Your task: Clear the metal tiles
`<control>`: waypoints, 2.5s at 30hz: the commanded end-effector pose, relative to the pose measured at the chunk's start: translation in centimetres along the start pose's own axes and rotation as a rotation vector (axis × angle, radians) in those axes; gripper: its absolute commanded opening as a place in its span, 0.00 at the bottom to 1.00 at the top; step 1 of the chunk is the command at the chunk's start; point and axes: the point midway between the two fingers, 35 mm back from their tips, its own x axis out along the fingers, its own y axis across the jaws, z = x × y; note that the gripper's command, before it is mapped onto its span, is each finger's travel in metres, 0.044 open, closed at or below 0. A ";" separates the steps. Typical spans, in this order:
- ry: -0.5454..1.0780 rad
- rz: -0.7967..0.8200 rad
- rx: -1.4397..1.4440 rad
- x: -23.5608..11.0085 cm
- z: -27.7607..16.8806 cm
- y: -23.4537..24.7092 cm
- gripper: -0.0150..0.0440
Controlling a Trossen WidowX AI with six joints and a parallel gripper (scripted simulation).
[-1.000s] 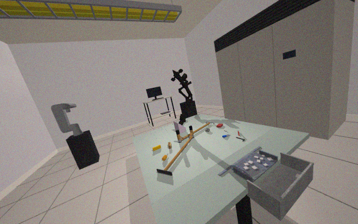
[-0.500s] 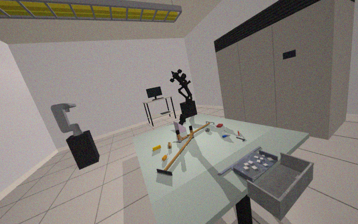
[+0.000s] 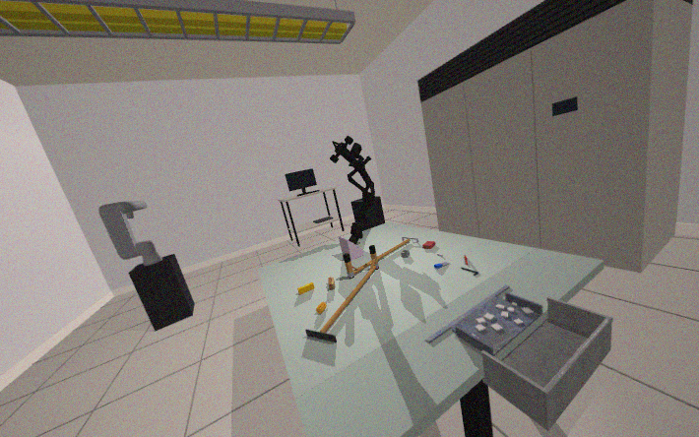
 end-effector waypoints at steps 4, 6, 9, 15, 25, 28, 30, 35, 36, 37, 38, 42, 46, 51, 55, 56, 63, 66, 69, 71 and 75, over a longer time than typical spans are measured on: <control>0.041 -0.030 -0.039 0.6 -1.2 -1.0 0.25; 0.051 -0.037 -0.049 0.8 -1.6 -1.2 0.25; 0.066 -0.049 -0.064 1.0 -2.0 -1.6 0.25; 0.096 -0.071 -0.093 1.5 -3.0 -2.4 0.25; 0.149 -0.106 -0.141 2.1 -4.6 -3.6 0.25; 0.165 -0.116 -0.156 2.3 -5.1 -4.0 0.25; 0.176 -0.122 -0.166 2.4 -5.4 -4.3 0.25; 0.203 -0.138 -0.190 2.6 -6.2 -4.9 0.25; 0.208 -0.141 -0.195 2.7 -6.4 -5.0 0.25; 0.214 -0.145 -0.200 2.7 -6.6 -5.2 0.25; 0.219 -0.148 -0.205 2.8 -6.7 -5.3 0.25; 0.242 -0.160 -0.224 2.9 -7.4 -5.8 0.25; 0.264 -0.171 -0.243 3.1 -8.1 -6.3 0.25; 0.293 -0.185 -0.267 3.3 -8.9 -6.9 0.25; 0.316 -0.196 -0.286 3.4 -9.5 -7.4 0.25; 0.322 -0.199 -0.291 3.4 -9.7 -7.6 0.25; 0.363 -0.216 -0.325 3.6 -10.9 -8.4 0.25; 0.381 -0.223 -0.339 3.6 -11.4 -8.8 0.25; 0.399 -0.230 -0.353 3.7 -11.9 -9.2 0.25; 0.411 -0.235 -0.362 3.7 -12.2 -9.4 0.25; 0.436 -0.244 -0.381 3.7 -12.8 -9.9 0.25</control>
